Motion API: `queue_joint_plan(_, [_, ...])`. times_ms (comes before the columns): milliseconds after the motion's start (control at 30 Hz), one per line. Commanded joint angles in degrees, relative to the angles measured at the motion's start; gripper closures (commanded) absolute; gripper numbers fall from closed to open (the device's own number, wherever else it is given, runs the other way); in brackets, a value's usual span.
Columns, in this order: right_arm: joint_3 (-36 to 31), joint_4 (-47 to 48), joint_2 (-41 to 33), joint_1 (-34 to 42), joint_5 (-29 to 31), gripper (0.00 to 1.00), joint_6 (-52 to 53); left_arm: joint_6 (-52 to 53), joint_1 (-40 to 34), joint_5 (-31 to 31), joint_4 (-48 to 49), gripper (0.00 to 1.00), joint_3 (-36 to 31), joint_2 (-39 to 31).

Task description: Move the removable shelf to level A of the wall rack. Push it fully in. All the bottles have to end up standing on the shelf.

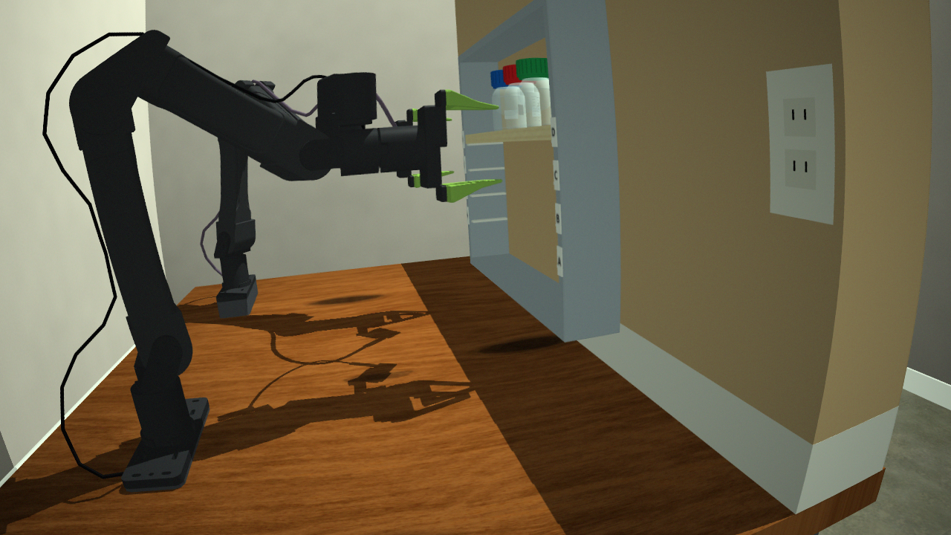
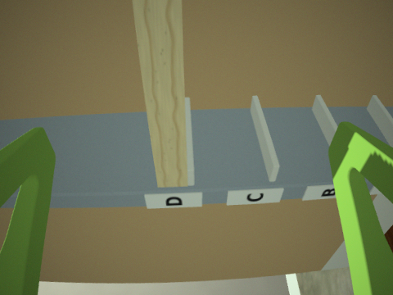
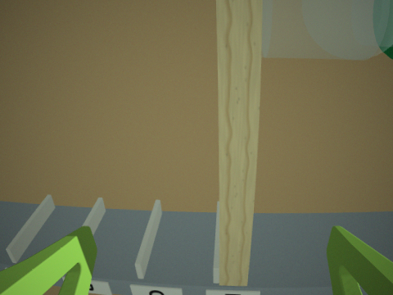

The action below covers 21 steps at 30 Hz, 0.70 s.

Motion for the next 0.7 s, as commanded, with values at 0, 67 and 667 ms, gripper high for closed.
queue_joint_plan(0, [2.4, -0.1, 1.0, -0.8, -0.6, 0.0, 0.4, 0.2, 0.9, 0.8, -0.3, 0.0, 2.4, 0.9])
queue_joint_plan(67, [2.8, -0.1, 1.5, -1.0, -0.8, 0.0, 0.4, 0.2, 1.2, 1.0, -0.4, 0.0, 2.9, 1.3])
queue_joint_plan(667, [6.6, 0.2, 5.6, -2.6, -2.4, 0.0, 0.3, 0.2, 2.9, 2.8, -1.0, 0.0, 7.0, 4.7])
